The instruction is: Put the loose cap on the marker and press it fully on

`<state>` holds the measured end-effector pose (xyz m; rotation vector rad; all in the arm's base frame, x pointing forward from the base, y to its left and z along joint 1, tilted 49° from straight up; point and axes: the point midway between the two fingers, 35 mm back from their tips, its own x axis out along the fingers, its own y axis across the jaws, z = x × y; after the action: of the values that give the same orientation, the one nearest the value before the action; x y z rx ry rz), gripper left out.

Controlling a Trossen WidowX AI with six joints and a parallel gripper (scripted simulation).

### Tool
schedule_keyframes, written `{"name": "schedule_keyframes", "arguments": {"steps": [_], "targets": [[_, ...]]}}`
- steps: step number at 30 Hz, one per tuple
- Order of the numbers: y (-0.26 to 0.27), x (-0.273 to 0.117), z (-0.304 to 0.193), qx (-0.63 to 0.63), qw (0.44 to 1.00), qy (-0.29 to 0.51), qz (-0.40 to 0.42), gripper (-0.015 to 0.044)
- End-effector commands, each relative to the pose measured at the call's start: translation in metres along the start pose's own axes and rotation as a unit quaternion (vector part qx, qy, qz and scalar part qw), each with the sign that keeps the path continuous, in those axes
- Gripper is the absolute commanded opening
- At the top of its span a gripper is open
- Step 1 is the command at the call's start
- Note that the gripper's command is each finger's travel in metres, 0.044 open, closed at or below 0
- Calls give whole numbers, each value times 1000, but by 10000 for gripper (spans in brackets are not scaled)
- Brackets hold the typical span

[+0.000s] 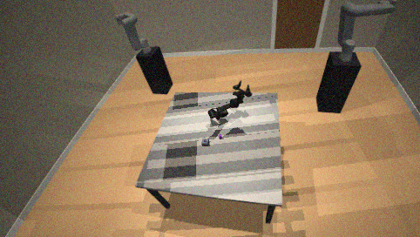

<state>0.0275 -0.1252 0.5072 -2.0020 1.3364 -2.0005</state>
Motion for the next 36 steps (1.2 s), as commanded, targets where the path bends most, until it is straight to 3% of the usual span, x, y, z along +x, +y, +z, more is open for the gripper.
{"name": "schedule_keyframes", "arguments": {"steps": [1, 7, 13, 20, 30, 36], "targets": [[0, 0, -2, 0, 1000, 3, -1, 374], [-6, 1, -81, -26, 989, 142, -16, 234], [-29, -25, -166, -76, 947, 311, -31, 234], [-82, -95, -238, -137, 850, 503, -76, 234], [-157, -198, -252, -176, 709, 658, -184, 234], [-206, -283, -220, -193, 573, 750, -267, 234]]}}
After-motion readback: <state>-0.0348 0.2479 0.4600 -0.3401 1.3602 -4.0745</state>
